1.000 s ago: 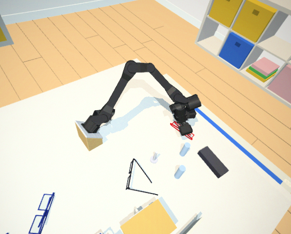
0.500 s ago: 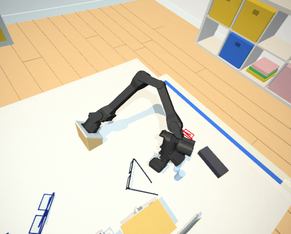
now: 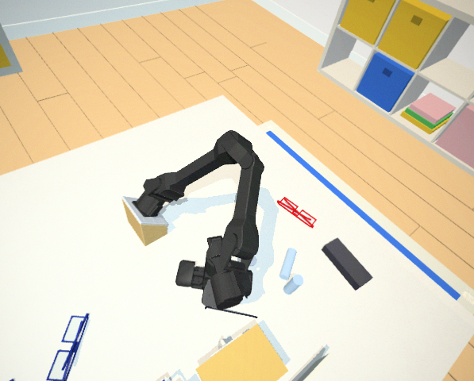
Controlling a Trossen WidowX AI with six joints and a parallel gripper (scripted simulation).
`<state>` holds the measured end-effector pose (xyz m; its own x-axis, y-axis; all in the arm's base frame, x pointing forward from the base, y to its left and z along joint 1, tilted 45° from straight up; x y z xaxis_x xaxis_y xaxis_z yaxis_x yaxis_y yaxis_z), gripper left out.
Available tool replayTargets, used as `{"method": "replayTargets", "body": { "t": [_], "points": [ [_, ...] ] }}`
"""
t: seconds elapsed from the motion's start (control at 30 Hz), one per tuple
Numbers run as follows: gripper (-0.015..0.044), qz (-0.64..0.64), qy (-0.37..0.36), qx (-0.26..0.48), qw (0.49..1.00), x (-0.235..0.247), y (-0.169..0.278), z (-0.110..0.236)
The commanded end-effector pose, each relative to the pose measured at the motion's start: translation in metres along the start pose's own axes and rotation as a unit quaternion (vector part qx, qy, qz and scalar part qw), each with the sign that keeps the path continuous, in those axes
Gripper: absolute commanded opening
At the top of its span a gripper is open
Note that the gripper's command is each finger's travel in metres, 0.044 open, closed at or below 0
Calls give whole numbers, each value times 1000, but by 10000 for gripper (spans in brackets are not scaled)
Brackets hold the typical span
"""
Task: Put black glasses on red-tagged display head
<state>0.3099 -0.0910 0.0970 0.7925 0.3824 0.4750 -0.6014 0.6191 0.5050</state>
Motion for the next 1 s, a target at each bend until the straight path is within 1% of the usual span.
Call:
{"method": "replayTargets", "body": {
  "t": [0.0, 0.07, 0.4, 0.97],
  "points": [
    [174, -9, -1, 9, 1000, -1, 1, -2],
    [121, -9, -1, 9, 1000, -1, 1, -2],
    [120, -10, -1, 9, 1000, -1, 0, -4],
    [120, -10, -1, 8, 1000, -2, -1, -30]
  ]
}}
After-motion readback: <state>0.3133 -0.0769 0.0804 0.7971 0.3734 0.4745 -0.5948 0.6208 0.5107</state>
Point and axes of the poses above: the point midway between the two fingers, 35 mm back from their tips, its own z axis back along the fingers, its own x axis across the jaws, y = z × x, the point moved 9 cm from there along z, back along the fingers, and after that the axes turned 4 degrees about -z, right-handed, at the moved point
